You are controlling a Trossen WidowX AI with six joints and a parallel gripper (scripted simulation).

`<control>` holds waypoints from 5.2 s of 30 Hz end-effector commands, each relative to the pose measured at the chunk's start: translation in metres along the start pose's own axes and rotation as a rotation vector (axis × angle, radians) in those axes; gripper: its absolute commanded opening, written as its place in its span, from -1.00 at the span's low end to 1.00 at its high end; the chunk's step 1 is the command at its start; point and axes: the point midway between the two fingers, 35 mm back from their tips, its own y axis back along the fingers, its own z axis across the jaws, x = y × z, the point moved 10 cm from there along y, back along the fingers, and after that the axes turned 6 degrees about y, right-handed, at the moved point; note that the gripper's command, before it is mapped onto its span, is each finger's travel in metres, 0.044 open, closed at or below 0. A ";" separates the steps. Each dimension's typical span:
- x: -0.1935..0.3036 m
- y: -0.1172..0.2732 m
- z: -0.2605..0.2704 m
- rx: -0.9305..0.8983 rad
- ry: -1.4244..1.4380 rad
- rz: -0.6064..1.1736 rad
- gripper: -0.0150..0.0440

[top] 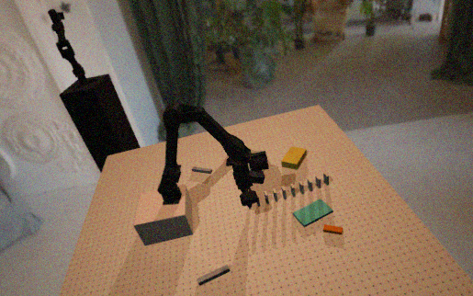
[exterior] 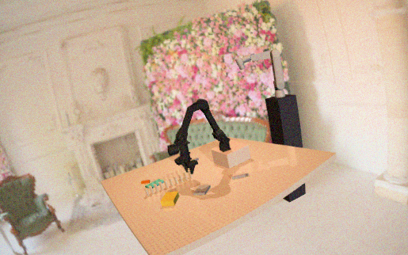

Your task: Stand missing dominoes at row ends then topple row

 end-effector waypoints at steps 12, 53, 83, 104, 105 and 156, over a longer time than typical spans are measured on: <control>-0.007 0.088 -0.003 0.000 -0.001 0.001 1.00; 0.038 0.066 0.003 0.004 -1.576 0.008 -0.49; 0.038 0.066 0.003 0.004 -1.576 0.008 -0.49; 0.036 -0.014 0.003 0.003 -1.576 0.009 -0.49; 0.035 -0.014 0.003 0.003 -1.576 0.009 -0.49; -0.020 0.047 -0.002 0.000 -1.576 0.005 -0.49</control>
